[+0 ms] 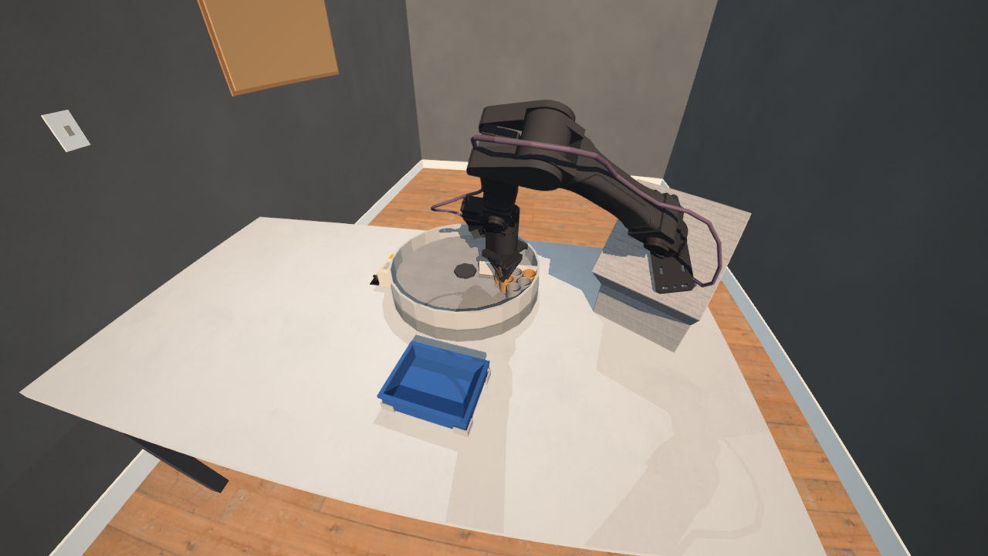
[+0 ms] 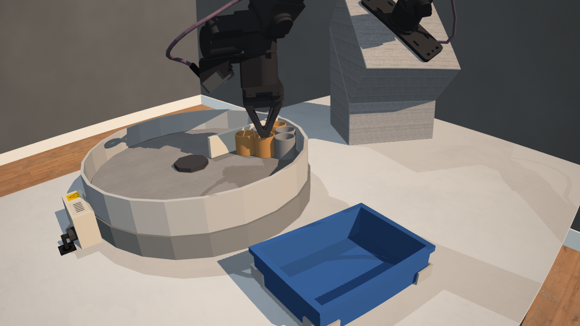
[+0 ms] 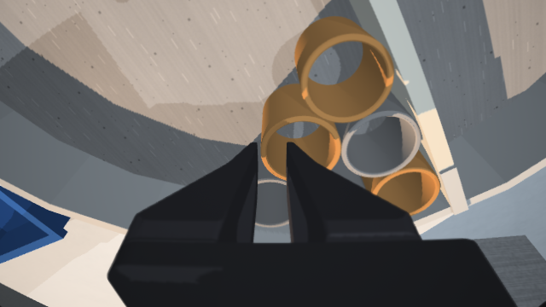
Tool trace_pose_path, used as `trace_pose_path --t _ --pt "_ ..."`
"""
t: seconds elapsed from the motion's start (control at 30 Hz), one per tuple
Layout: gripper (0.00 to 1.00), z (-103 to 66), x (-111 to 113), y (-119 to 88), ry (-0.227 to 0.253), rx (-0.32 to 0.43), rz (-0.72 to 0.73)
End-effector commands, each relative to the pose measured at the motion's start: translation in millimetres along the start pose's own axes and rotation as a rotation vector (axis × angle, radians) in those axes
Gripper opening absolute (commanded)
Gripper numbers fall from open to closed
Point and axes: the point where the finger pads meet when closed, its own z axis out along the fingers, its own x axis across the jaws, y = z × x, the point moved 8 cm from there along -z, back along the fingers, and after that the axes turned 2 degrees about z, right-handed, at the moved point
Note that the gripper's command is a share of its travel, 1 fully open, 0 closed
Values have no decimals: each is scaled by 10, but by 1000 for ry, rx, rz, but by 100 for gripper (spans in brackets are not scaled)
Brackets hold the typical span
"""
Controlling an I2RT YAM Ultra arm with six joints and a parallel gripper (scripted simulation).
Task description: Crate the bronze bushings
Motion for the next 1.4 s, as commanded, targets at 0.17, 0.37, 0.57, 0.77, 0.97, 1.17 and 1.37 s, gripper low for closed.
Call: trace_pose_path --t 0.17,0.37,0.57,0.77,0.97,1.17,1.37 --pt "15 -103 -20 -40 -5 -11 17" --pt "15 -103 -20 -40 -5 -11 17" --pt "15 -103 -20 -40 -5 -11 17" --pt "15 -103 -20 -40 -5 -11 17" --pt "15 13 9 -47 -6 -9 1" --pt "15 136 -59 -74 -15 8 20" --pt "15 148 -94 -45 -14 -5 32"
